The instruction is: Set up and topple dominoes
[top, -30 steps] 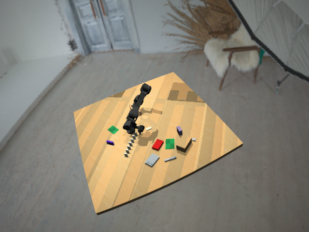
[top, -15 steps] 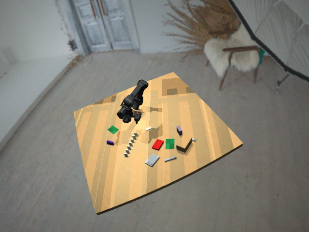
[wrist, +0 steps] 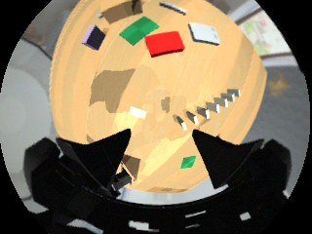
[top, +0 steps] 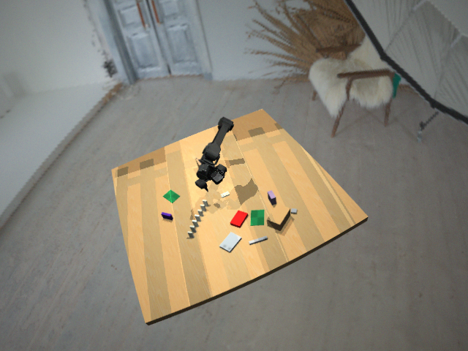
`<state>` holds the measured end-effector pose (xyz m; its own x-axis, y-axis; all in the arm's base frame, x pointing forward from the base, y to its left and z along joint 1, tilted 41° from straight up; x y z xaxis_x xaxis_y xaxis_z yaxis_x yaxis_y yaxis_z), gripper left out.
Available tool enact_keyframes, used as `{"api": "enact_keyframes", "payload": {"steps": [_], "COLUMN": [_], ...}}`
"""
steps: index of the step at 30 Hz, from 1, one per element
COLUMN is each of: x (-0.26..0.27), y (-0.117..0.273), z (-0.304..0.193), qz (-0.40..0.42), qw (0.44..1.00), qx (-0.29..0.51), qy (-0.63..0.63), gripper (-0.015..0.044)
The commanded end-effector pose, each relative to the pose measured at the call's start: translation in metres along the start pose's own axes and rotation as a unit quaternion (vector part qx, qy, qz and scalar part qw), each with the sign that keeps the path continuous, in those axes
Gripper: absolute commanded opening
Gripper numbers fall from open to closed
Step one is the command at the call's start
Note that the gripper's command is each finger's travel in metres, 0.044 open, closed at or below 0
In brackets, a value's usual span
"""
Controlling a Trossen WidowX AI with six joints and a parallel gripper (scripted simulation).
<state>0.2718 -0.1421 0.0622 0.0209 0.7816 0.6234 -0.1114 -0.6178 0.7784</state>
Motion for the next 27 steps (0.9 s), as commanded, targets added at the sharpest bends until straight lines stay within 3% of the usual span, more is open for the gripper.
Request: {"api": "enact_keyframes", "payload": {"steps": [1,5,7,18,27], "x": [0.044,0.073,0.077,0.077,0.08], "y": [-0.026,-0.042,-0.045,-0.046,-0.11], "z": [-0.007,-0.016,-0.018,-0.017,-0.018], "qz": [0.008,0.013,0.014,0.014,0.014], "qw": [0.945,0.845,0.823,0.823,0.822], "qx": [-0.003,-0.007,-0.008,-0.008,-0.009], "qy": [0.326,0.535,0.568,0.568,0.569], "gripper": [0.044,0.044,0.044,0.044,0.044]}}
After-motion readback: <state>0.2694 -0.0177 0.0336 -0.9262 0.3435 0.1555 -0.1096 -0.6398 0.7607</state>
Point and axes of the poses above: the point midway between the two fingers, 35 mm back from their tips, its own y axis back along the fingers, its own x axis across the jaws, z = x × y, the point moved 2 cm from there along y, back along the fingers, and after that the axes turned 13 degrees about -y, right-handed, at the moved point
